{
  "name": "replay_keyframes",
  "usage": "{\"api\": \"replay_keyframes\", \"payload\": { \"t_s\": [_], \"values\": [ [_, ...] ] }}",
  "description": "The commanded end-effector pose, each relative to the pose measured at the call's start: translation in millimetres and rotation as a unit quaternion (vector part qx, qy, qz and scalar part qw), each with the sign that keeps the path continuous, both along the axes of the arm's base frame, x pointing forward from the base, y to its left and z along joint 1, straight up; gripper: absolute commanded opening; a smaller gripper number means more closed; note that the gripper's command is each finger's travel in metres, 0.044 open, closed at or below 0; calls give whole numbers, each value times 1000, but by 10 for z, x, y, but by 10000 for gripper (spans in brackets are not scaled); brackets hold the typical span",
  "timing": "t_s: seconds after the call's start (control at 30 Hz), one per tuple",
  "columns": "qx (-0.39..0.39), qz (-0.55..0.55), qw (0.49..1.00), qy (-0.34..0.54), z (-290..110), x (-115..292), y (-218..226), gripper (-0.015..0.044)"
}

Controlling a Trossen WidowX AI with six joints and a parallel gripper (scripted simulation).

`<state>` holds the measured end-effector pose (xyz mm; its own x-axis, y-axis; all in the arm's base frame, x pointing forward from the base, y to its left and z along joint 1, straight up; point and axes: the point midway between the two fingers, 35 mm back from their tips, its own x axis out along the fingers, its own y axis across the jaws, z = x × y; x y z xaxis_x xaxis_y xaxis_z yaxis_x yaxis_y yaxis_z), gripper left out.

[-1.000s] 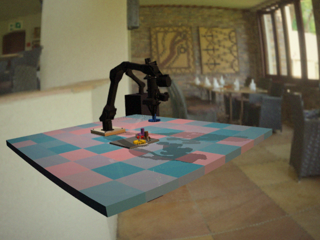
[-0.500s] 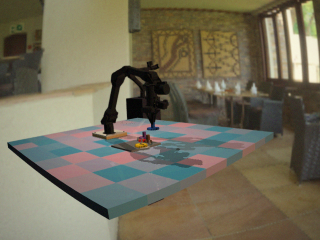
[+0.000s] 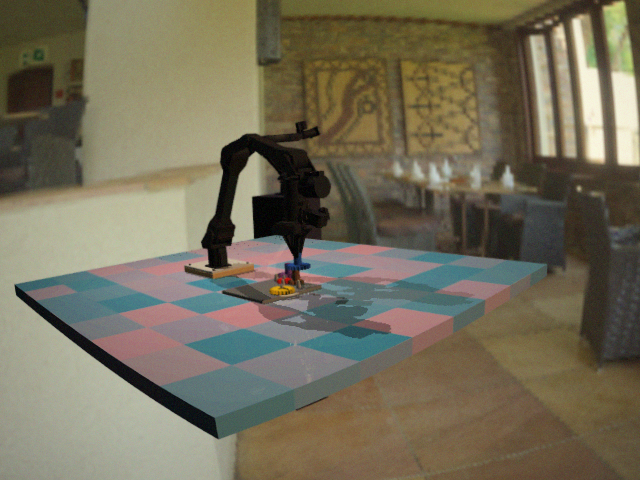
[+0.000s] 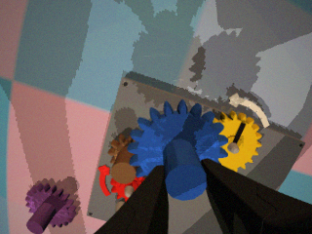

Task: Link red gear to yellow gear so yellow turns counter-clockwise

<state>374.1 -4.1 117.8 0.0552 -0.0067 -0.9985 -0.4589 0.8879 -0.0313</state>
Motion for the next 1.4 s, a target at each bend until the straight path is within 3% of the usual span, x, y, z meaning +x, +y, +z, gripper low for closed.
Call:
{"api": "replay_keyframes", "payload": {
  "t_s": [0.0,0.63,1.37],
  "values": [
    [2,4,1000,4,-37,-6,-7,0],
    [13,-223,975,3,-1,-3,-7,0],
    [27,-496,868,1,9,-2,-10,0]
  ]
}}
